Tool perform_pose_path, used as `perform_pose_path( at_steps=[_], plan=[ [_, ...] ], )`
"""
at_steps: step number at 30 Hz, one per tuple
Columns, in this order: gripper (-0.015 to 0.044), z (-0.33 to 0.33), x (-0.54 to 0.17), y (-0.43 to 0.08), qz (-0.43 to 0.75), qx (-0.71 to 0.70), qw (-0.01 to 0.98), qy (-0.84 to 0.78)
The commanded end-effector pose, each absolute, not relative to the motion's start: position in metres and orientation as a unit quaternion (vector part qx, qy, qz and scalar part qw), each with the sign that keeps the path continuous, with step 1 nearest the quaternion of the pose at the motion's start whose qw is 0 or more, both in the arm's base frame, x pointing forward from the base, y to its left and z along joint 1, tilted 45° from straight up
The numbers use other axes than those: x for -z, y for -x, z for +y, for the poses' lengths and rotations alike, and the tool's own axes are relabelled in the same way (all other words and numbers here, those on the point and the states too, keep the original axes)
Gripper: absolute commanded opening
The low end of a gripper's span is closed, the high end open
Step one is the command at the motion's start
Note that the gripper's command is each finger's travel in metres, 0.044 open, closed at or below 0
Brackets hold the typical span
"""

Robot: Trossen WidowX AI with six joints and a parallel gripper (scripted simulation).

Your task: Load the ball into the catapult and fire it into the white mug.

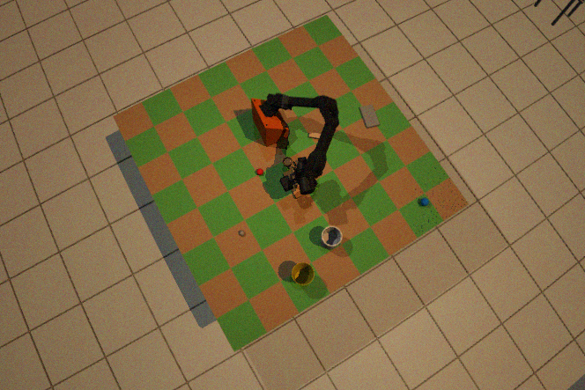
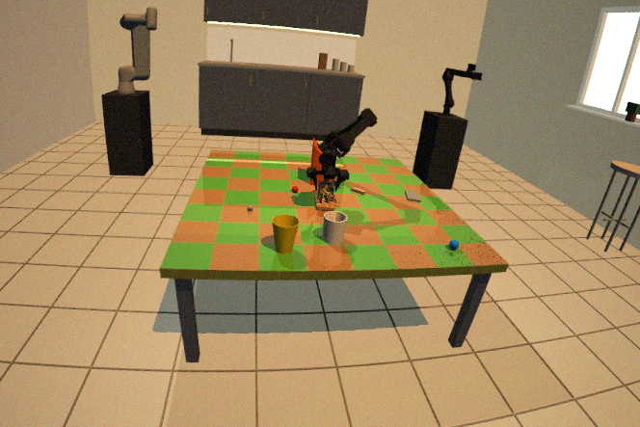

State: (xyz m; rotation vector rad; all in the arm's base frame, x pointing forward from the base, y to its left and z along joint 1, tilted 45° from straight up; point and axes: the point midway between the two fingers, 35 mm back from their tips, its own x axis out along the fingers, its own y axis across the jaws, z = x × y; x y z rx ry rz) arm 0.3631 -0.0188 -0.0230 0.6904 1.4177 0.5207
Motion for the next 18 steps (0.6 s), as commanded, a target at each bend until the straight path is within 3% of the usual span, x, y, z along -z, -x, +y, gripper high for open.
perform_pose_path(
  at_steps=[1,13,18],
  plan=[
    [0.0440,-0.054,-0.014,-0.358,0.620,-0.228,0.686,-0.305],
    [0.0440,-0.051,-0.010,-0.358,0.616,-0.226,0.688,-0.308],
    [0.0440,-0.020,0.021,-0.364,0.616,-0.227,0.688,-0.309]
  ],
)
